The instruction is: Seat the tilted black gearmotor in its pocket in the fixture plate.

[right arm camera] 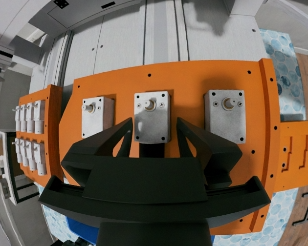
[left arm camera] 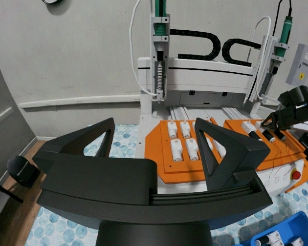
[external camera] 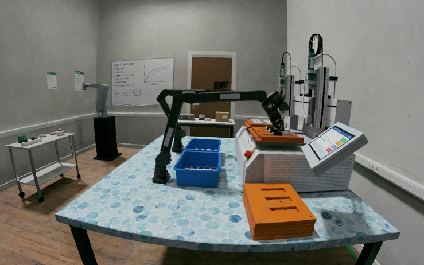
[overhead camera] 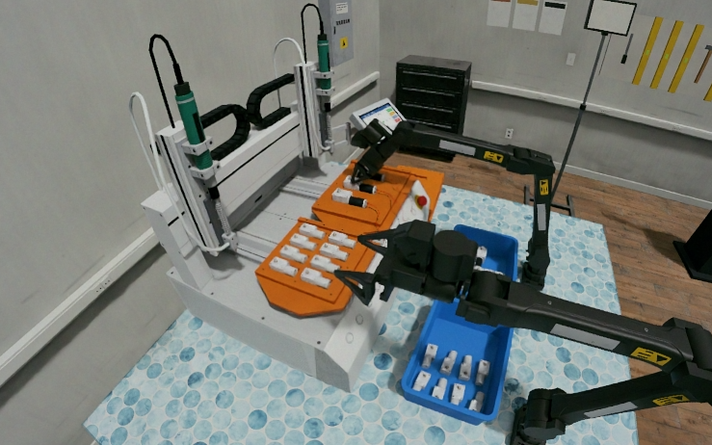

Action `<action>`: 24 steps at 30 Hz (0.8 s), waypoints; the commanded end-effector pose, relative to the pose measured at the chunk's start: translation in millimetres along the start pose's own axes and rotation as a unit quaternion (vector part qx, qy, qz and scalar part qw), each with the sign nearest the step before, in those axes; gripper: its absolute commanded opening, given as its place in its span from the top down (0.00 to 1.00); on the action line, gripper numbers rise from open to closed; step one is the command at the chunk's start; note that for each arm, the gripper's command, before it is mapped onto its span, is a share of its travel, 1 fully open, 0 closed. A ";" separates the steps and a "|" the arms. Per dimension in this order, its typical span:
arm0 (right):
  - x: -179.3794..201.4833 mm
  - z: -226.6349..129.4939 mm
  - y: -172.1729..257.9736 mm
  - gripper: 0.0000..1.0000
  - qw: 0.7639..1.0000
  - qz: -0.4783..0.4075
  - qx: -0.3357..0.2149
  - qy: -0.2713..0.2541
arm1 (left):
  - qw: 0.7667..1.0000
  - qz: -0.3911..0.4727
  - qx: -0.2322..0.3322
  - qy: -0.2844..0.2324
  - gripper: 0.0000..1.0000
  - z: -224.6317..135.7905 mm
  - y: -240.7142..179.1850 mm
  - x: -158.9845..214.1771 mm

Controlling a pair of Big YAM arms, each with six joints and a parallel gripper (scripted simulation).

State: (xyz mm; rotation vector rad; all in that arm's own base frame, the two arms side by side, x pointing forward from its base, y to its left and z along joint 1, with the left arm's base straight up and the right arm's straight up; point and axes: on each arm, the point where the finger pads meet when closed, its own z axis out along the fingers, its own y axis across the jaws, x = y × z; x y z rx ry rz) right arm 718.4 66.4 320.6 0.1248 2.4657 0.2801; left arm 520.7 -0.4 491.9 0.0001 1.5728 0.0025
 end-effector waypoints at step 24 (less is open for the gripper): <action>-54.0 -93.7 14.7 0.45 0.999 -0.009 -0.010 -0.051 | 1.000 0.002 0.002 -0.021 0.00 8.0 -2.3 -26.1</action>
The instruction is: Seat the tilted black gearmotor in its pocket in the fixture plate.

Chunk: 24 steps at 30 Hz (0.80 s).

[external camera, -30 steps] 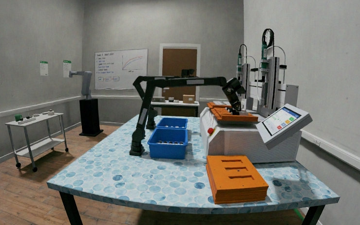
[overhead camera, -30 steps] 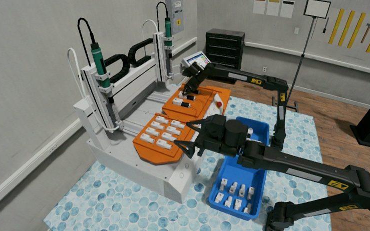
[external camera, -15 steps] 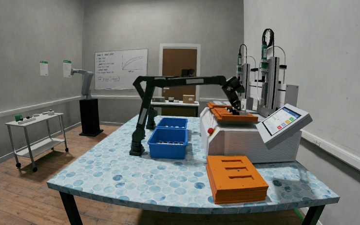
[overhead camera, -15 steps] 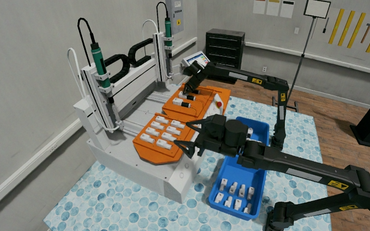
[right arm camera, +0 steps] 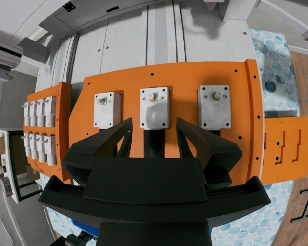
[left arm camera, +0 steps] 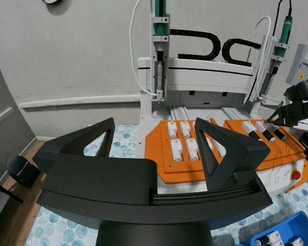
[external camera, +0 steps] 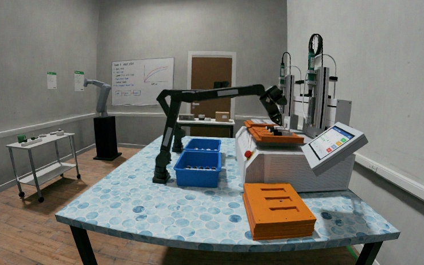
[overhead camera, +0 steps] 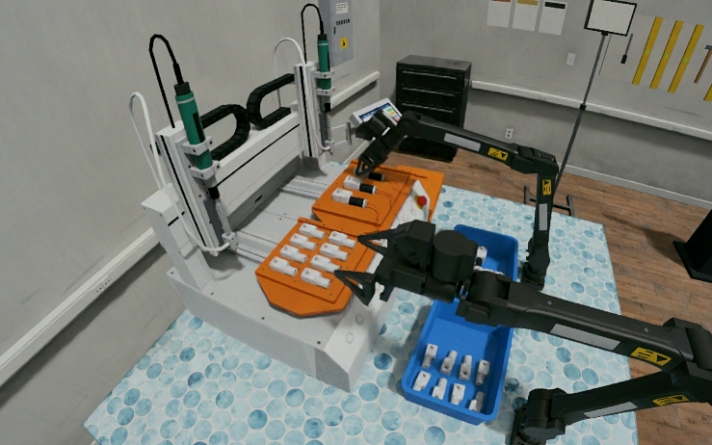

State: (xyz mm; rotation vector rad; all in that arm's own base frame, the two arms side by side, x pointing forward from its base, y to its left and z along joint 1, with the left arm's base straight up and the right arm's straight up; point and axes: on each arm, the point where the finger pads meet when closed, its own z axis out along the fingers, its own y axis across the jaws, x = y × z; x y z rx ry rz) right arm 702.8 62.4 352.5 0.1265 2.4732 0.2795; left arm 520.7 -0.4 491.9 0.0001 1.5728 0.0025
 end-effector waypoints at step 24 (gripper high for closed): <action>-28.5 -54.2 1.9 0.45 0.997 -0.019 -0.005 -0.073 | 1.000 0.001 0.002 -0.020 0.00 7.9 -2.1 -24.7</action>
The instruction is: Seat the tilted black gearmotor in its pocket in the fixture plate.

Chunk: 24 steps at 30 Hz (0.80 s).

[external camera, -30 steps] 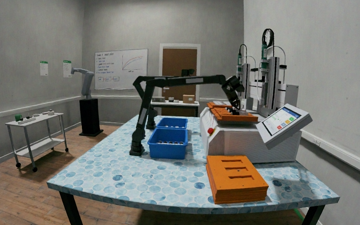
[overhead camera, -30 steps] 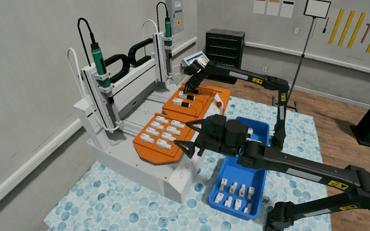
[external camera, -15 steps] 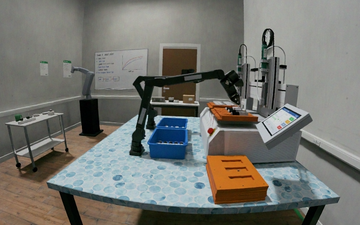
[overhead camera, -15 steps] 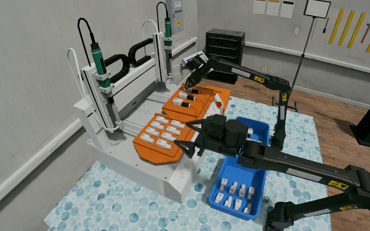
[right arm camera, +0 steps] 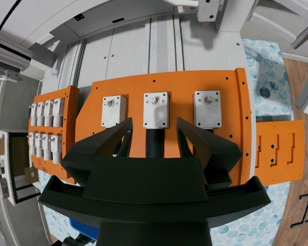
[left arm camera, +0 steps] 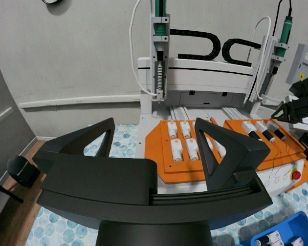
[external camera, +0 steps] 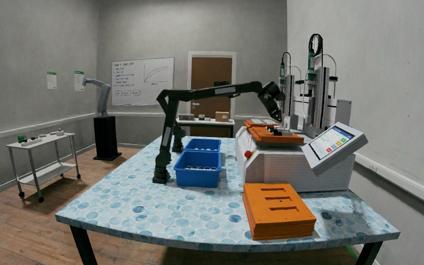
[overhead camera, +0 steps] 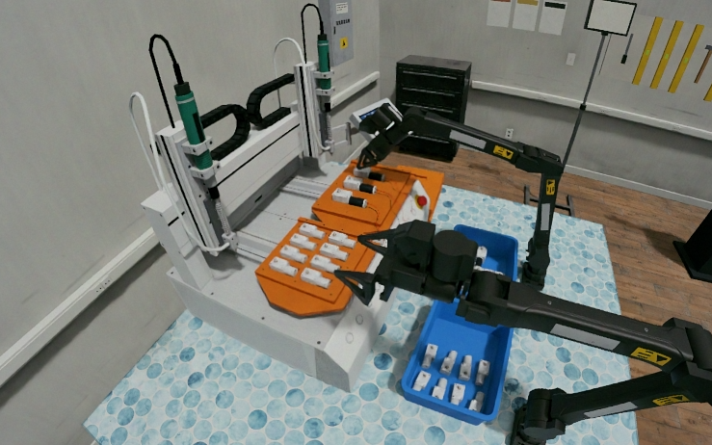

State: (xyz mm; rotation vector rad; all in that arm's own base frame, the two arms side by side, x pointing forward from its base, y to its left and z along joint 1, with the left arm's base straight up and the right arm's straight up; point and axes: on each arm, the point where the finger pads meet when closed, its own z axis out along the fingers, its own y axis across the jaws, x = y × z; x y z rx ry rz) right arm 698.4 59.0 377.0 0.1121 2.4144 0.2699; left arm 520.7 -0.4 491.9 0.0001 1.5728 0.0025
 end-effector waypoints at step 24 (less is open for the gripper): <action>-11.6 -133.1 -17.1 0.45 0.964 -0.075 0.015 -0.256 | 1.000 -0.006 0.000 -0.019 0.00 -4.2 1.4 -15.9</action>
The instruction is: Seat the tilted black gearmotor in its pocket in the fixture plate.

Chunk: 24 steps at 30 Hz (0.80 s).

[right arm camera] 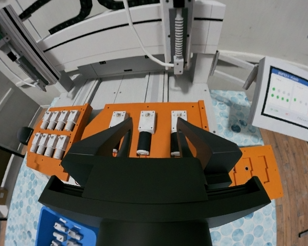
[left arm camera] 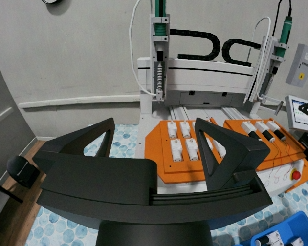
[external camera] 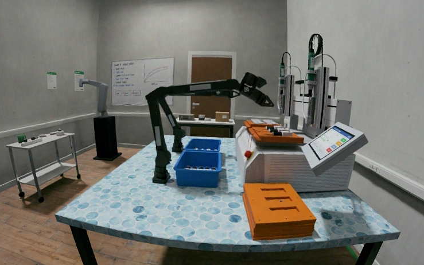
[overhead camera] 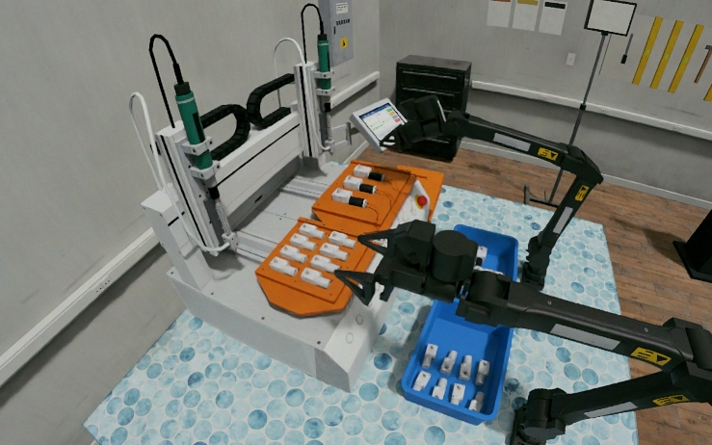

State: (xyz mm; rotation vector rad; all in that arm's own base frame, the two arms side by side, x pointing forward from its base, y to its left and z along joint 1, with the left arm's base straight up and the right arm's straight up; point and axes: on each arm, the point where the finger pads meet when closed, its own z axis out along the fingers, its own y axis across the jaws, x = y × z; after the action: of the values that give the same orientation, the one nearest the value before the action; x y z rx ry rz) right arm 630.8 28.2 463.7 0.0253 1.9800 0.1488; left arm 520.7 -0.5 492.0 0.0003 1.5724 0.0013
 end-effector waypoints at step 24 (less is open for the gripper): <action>5.0 -122.8 -22.3 0.45 0.973 -0.057 0.042 -0.221 | 1.000 -0.006 -0.003 -0.025 0.00 -10.3 4.1 -24.3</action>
State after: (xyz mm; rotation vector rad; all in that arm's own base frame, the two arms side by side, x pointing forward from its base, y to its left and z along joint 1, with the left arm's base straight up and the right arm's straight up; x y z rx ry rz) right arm 525.5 0.4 485.8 0.0009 1.5994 0.0073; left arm 519.4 -0.4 492.1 -0.0004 1.5712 0.0005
